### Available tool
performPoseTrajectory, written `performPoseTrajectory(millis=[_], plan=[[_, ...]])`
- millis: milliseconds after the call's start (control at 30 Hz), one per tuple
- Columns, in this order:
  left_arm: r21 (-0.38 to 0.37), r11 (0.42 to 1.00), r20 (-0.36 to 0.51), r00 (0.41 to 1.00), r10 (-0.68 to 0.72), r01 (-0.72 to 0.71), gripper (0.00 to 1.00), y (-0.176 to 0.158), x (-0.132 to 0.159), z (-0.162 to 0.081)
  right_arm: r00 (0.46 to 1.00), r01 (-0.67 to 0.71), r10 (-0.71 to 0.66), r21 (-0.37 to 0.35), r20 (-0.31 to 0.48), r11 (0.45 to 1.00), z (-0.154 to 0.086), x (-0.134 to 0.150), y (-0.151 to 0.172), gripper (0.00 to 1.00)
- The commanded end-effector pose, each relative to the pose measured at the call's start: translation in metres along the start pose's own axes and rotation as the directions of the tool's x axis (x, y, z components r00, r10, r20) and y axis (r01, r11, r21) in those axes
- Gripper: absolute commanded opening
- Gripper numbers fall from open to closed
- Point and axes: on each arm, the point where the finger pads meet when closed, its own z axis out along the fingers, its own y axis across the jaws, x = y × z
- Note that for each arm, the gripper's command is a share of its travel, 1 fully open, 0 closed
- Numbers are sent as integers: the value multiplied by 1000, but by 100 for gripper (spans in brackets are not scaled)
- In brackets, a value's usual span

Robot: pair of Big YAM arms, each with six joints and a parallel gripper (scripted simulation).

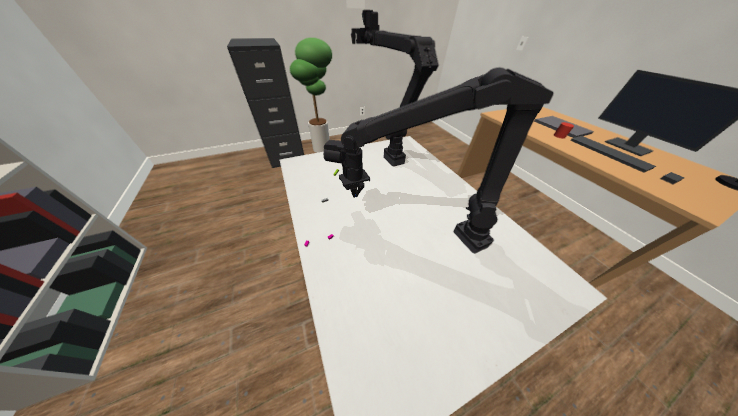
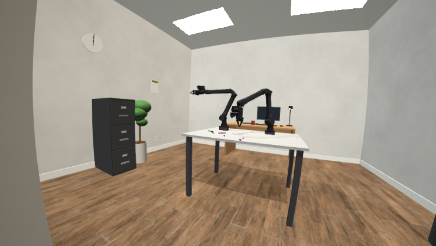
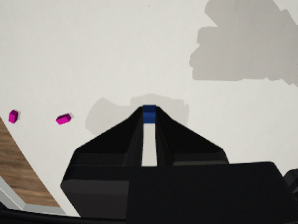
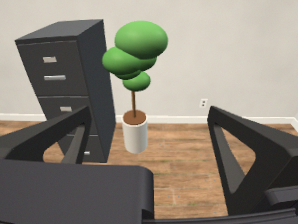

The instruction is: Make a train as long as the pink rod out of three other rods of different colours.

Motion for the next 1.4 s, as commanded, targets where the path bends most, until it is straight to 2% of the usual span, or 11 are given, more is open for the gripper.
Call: performPoseTrajectory(millis=[0,67,233,367,433,933,1133,1200,1233,1267,1367], plan=[[-26,999,21,999,31,-30,4,-44,-39,-13,999,-9,9,3,35,1000,-7,-12,-4,100],[-26,999,21,999,31,-30,4,-44,-39,-13,999,-9,9,3,35,1000,-7,-12,-4,100],[-21,983,18,983,181,-181,4,-143,-85,-12,999,-9,9,3,35,1000,-7,-12,-4,100],[-23,972,22,972,236,-235,4,-180,-96,-11,999,-9,9,3,35,1000,-7,-12,-4,100],[-30,972,30,971,236,-235,4,-176,-107,-13,999,-9,9,3,35,1000,-7,-12,-4,100],[-15,974,17,974,225,-225,4,-174,-101,-9,999,-9,9,3,35,1000,-7,-12,-4,100],[0,973,-2,973,231,-231,4,-181,-94,11,999,-9,9,3,35,1000,-7,-12,-4,100],[0,973,-2,973,231,-231,4,-181,-94,11,999,-9,9,3,35,1000,-7,-12,-4,100],[-20,973,23,973,231,-231,4,-175,-107,3,999,-9,9,3,35,1000,-7,-12,-4,100],[0,973,-1,973,231,-231,4,-181,-95,16,999,-9,9,3,35,1000,-7,-12,-4,100],[0,973,-2,973,231,-231,4,-181,-94,27,999,-9,9,3,35,1000,-7,-12,-4,100]])
